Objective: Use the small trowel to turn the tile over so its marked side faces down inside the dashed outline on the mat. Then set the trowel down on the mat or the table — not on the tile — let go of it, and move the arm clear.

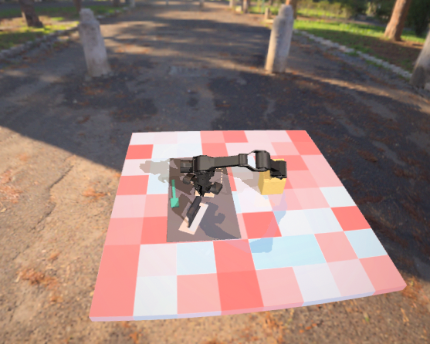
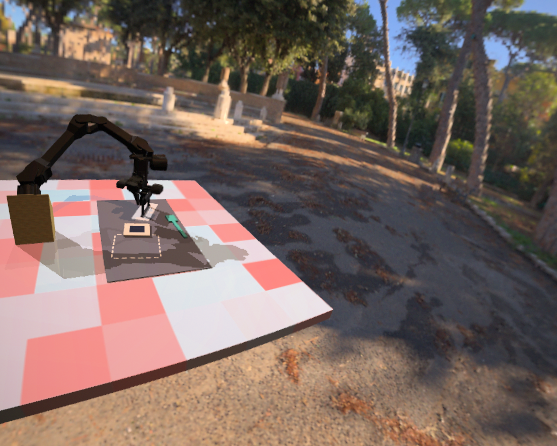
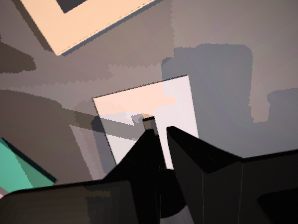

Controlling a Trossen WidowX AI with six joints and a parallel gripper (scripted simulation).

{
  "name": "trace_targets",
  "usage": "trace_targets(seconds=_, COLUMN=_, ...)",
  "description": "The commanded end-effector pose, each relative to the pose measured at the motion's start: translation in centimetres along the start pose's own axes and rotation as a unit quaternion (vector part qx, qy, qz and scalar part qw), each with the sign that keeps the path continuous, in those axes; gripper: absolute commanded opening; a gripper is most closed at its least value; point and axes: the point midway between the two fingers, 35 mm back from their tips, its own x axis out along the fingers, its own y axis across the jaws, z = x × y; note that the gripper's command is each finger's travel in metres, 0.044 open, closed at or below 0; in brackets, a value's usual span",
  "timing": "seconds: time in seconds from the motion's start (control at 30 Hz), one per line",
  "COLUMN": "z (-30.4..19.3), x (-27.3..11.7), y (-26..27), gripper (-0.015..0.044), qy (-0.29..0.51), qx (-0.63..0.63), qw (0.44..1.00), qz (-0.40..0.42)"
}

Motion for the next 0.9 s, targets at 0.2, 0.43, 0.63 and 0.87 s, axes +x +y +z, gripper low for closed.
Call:
trace_targets(seconds=0.2, z=-0.4, x=-0.7, y=-3.3, gripper=0.0100, qy=-0.001, qx=0.001, qw=1.000, qz=-0.002)
trace_targets(seconds=0.43, z=-0.4, x=-1.3, y=-6.4, gripper=0.0100, qy=-0.002, qx=0.001, qw=1.000, qz=-0.003)
trace_targets(seconds=0.63, z=-0.1, x=-1.6, y=-9.0, gripper=0.0100, qy=-0.003, qx=0.002, qw=1.000, qz=-0.004)
trace_targets(seconds=0.87, z=0.0, x=-1.7, y=-10.0, gripper=0.0100, qy=-0.003, qx=0.001, qw=1.000, qz=-0.005)
